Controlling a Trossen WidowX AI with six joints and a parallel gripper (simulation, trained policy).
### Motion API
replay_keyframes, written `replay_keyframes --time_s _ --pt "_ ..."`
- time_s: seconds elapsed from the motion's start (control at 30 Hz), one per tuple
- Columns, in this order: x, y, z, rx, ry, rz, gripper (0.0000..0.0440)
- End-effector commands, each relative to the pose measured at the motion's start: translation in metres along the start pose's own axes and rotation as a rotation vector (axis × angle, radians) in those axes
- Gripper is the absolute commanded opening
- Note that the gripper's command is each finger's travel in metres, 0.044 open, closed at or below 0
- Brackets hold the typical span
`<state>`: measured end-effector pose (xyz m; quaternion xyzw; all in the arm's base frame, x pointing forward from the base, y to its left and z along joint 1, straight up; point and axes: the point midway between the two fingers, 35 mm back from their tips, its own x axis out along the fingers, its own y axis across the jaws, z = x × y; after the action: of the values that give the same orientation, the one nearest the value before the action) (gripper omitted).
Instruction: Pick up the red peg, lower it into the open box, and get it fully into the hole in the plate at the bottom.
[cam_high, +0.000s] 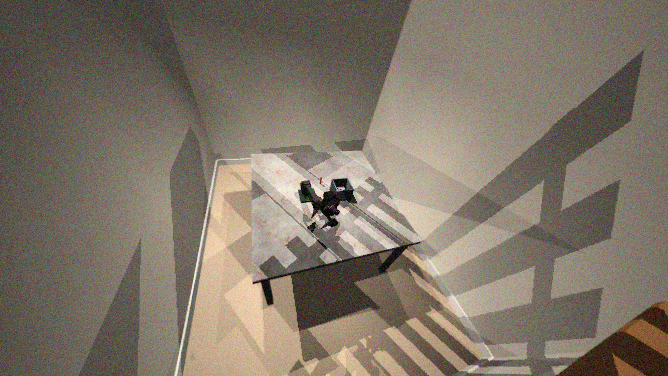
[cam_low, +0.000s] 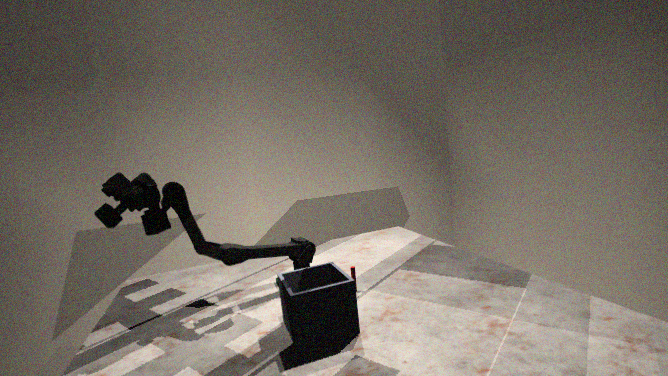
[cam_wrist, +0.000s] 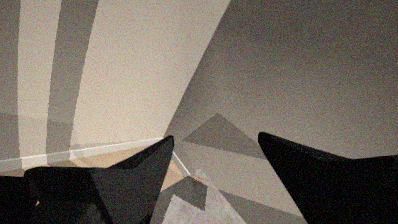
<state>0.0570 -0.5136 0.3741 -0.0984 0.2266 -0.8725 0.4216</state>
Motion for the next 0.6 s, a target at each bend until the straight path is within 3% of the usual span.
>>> replay_keyframes --time_s 0.0,0.03,0.3,0.57 --pt "0.003 -0.006 0.003 0.024 -0.014 -0.012 0.0425" --pt "0.007 -0.014 0.005 0.049 -0.028 -0.026 0.044" --pt "0.03 -0.095 0.025 0.251 -0.157 -0.173 0.044" --pt "0.026 -0.188 0.043 0.416 -0.316 -0.337 0.044"
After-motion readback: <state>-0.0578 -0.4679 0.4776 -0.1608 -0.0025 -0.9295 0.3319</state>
